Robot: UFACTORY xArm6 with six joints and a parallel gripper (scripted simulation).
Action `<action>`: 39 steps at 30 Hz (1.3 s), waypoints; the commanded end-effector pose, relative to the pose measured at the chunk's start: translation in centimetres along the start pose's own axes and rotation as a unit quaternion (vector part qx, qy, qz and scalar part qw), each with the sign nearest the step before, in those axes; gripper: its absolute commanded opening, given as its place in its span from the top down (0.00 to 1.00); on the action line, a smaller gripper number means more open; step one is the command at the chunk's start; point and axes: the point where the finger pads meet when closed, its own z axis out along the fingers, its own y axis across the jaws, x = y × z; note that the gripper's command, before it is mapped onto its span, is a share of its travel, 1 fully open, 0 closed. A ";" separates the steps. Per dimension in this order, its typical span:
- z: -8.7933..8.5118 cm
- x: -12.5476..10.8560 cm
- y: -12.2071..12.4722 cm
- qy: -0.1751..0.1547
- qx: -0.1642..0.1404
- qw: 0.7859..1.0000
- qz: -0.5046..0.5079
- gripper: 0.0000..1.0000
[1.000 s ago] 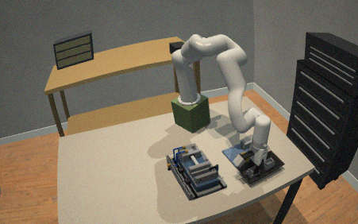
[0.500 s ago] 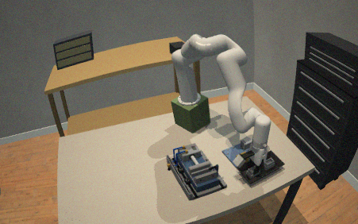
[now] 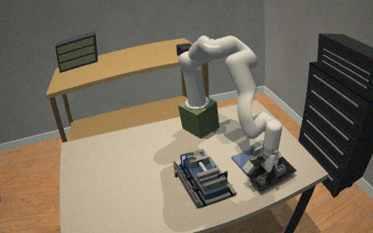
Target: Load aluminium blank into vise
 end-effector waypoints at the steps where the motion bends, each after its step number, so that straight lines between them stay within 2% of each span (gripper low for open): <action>1: -0.2 0.0 -0.2 0.000 0.002 1.000 0.000 0.31; 26: -0.4 0.0 -0.2 0.000 0.002 1.000 0.000 0.31; 32: -1.7 0.0 -0.2 0.000 0.002 1.000 0.000 0.31; 39: -4.9 0.0 -0.2 0.000 0.002 1.000 0.000 0.31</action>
